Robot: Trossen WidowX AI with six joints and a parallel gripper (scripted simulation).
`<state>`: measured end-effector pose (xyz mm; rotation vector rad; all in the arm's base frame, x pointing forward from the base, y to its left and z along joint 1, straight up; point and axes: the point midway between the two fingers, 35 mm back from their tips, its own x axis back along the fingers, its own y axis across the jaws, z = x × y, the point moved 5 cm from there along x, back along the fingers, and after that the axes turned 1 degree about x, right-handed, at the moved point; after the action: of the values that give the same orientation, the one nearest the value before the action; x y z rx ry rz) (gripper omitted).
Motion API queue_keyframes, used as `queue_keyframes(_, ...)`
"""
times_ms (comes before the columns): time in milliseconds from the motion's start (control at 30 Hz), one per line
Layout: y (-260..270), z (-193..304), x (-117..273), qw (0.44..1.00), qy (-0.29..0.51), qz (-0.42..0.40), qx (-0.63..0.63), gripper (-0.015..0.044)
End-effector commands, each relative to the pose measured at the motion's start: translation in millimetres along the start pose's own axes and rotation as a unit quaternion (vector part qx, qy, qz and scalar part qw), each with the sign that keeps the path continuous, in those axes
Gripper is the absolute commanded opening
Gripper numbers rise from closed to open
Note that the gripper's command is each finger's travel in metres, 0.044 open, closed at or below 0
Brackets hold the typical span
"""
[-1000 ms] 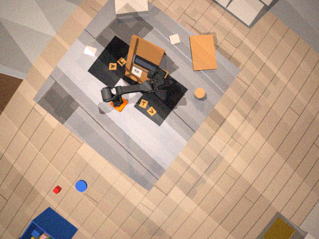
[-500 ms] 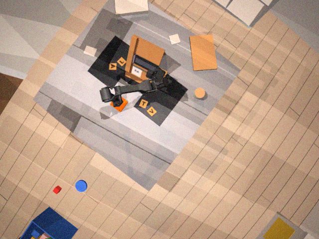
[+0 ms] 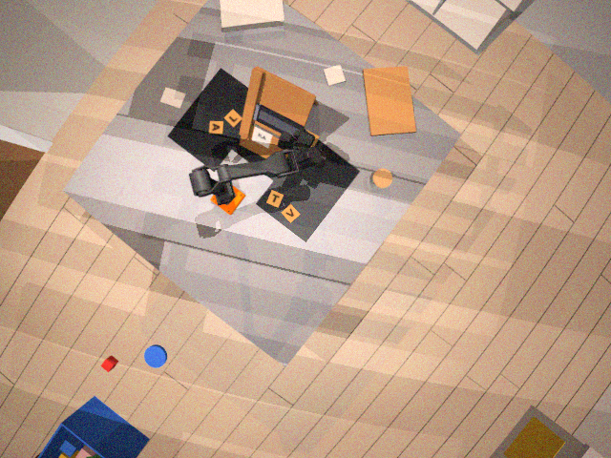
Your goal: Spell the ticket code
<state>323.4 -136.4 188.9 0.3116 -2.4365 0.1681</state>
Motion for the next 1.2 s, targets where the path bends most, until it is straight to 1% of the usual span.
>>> queue_keyframes(0, 2.7, -1.1, 0.8, 1.0, -0.001, 0.002, 0.0, 0.0)
queue_keyframes(1167, 20.2, -1.8, 0.7, 1.0, -0.002, 0.001, -0.001, 0.0)
